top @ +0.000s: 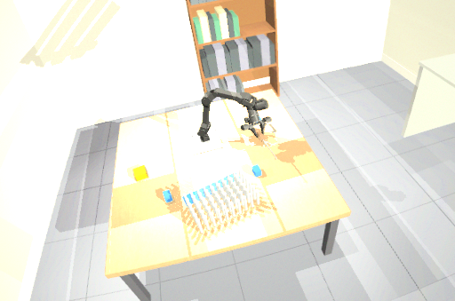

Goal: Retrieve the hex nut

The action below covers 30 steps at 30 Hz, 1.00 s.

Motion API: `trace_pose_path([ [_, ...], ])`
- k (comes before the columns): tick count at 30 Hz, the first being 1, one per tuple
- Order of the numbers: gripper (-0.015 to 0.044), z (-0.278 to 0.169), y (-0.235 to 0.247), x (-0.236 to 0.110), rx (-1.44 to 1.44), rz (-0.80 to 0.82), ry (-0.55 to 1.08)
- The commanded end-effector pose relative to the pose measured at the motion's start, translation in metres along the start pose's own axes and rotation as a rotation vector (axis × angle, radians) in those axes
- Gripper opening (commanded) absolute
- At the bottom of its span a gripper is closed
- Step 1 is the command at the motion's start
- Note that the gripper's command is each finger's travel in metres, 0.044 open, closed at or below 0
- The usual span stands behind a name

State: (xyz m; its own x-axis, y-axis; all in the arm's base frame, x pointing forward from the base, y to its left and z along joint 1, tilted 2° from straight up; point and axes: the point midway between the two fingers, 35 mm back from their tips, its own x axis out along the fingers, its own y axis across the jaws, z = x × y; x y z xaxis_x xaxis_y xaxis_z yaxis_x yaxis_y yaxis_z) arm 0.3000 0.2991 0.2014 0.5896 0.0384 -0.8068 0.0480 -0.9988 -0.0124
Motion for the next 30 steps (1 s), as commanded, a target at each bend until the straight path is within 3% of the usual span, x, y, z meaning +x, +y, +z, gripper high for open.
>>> trace_pose_path([
  [1,0.0,0.0,-0.001,0.003,-0.002,0.002,0.008],
  [30,0.0,0.011,-0.004,0.025,-0.001,0.002,0.009],
])
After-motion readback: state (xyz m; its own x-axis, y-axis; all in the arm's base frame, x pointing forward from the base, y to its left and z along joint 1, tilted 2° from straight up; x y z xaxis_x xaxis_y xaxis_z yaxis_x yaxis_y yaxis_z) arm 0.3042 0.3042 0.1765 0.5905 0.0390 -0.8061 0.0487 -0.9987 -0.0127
